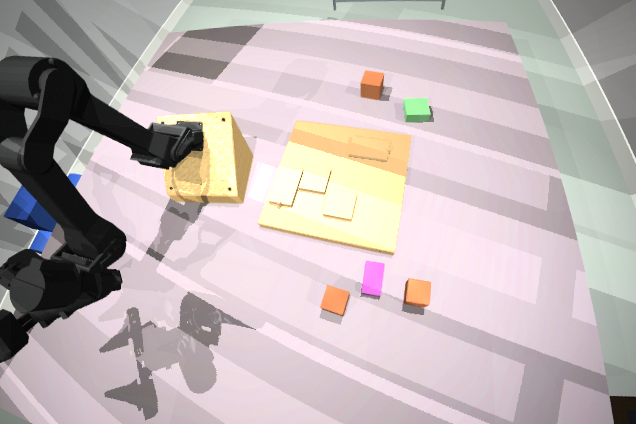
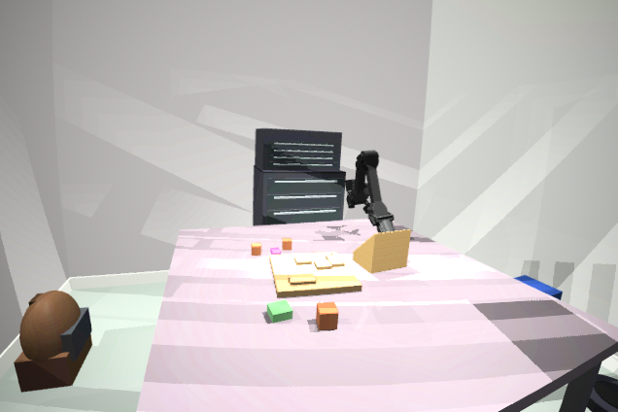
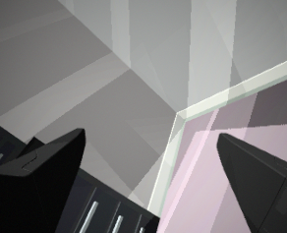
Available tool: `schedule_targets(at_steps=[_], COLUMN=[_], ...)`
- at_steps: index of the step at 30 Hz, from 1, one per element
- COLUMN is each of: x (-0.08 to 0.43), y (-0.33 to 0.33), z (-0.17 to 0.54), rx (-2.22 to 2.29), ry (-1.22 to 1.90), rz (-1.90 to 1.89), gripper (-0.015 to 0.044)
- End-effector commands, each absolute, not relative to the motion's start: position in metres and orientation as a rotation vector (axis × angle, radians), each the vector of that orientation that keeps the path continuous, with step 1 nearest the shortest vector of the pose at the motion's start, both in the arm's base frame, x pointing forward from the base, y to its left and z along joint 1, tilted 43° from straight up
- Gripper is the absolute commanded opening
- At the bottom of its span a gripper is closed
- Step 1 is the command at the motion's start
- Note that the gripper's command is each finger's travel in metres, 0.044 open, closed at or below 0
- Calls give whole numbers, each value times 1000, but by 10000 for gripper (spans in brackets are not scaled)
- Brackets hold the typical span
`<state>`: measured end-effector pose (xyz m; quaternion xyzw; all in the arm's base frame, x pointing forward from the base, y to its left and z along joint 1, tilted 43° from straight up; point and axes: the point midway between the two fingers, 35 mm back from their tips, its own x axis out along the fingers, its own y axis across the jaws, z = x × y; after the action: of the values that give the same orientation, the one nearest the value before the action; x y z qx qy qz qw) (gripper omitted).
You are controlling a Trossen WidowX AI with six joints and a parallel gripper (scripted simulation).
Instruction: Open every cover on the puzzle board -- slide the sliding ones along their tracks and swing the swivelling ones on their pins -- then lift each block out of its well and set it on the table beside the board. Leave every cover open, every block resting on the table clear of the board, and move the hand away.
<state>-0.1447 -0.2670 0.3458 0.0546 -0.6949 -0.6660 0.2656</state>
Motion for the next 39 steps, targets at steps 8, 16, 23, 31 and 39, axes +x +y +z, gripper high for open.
schedule_targets(at_steps=[8,16,23,31,39], x=[-122,-93,-64,-28,6], y=[-283,-307,-327,-343,-351], z=[348,337,324,307,286], rx=[208,301,378,451,516], ry=[-1759,-1584,-1412,-1215,-1056], rz=[-1806,-1845,-1875,-1889,-1890], gripper=[190,0,0,0,0])
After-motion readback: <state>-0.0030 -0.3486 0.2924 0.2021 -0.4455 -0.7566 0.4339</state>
